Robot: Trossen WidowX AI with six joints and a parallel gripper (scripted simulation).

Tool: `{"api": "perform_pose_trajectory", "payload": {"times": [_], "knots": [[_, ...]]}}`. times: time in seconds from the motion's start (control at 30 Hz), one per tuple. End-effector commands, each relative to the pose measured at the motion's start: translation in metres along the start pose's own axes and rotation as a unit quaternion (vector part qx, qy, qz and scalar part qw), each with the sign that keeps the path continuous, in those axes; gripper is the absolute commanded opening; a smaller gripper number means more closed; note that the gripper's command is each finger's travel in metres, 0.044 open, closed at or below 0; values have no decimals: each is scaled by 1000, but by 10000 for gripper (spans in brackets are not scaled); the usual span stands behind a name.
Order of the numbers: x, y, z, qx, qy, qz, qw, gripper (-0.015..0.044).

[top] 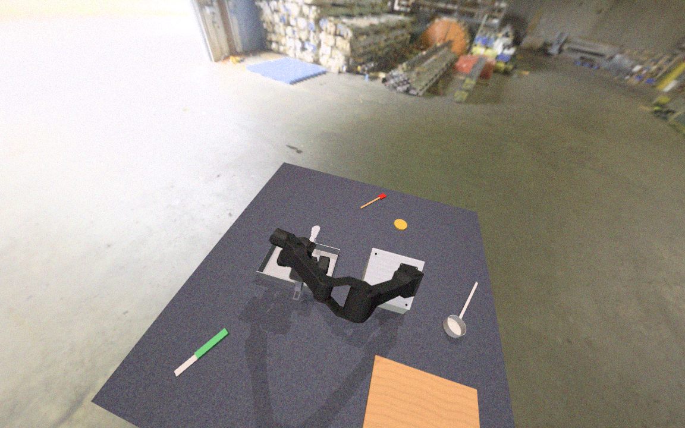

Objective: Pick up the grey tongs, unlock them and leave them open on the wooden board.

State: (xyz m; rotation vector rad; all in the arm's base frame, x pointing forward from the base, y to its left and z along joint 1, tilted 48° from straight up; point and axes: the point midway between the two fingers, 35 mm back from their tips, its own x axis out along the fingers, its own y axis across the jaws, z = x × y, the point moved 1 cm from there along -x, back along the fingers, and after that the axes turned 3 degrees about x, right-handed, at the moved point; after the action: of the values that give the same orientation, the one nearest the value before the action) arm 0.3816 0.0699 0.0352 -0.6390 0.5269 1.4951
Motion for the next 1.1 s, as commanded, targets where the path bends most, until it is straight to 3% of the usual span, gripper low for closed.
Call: {"api": "perform_pose_trajectory", "payload": {"times": [0.0, 1.07], "knots": [[0, 0, 3, -3, 1, 0, 1000, -150], [-28, 68, 196, -211, 18, 5, 977, -150]]}}
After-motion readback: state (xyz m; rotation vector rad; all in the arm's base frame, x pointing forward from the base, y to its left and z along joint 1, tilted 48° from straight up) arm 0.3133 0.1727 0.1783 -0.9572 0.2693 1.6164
